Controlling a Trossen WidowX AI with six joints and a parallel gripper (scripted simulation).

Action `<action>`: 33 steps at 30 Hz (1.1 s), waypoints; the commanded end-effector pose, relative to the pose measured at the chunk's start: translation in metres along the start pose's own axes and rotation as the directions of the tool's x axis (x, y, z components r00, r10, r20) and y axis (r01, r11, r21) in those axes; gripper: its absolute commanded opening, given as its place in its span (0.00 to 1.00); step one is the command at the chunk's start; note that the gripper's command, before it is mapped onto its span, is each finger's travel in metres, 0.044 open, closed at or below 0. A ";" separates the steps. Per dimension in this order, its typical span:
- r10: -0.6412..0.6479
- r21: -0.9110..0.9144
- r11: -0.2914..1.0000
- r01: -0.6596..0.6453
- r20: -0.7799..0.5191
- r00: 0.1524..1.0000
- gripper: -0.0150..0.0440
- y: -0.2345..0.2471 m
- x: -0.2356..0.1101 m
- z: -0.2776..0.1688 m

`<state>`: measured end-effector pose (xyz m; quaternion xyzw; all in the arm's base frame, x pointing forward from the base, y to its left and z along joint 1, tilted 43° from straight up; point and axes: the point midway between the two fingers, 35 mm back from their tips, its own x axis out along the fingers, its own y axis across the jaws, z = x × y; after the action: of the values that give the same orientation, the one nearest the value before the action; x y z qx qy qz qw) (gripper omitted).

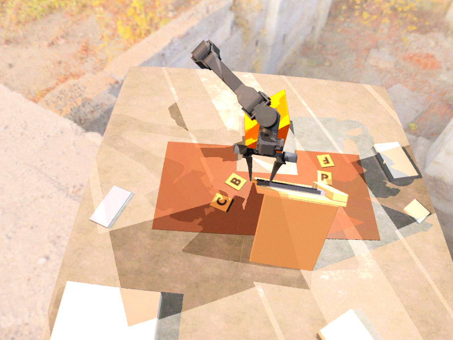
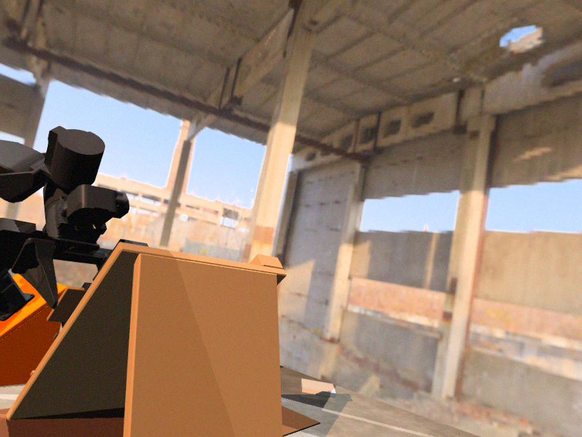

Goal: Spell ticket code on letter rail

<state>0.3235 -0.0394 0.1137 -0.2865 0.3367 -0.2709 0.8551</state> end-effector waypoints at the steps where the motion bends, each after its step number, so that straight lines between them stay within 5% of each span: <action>1: -0.005 0.007 1.000 0.005 0.003 1.000 0.25 0.001 0.000 0.002; 33: -0.005 0.008 1.000 0.005 0.003 1.000 0.25 0.017 0.000 0.001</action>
<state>0.3274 -0.0291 0.1030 -0.2858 0.3363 -0.2709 0.8554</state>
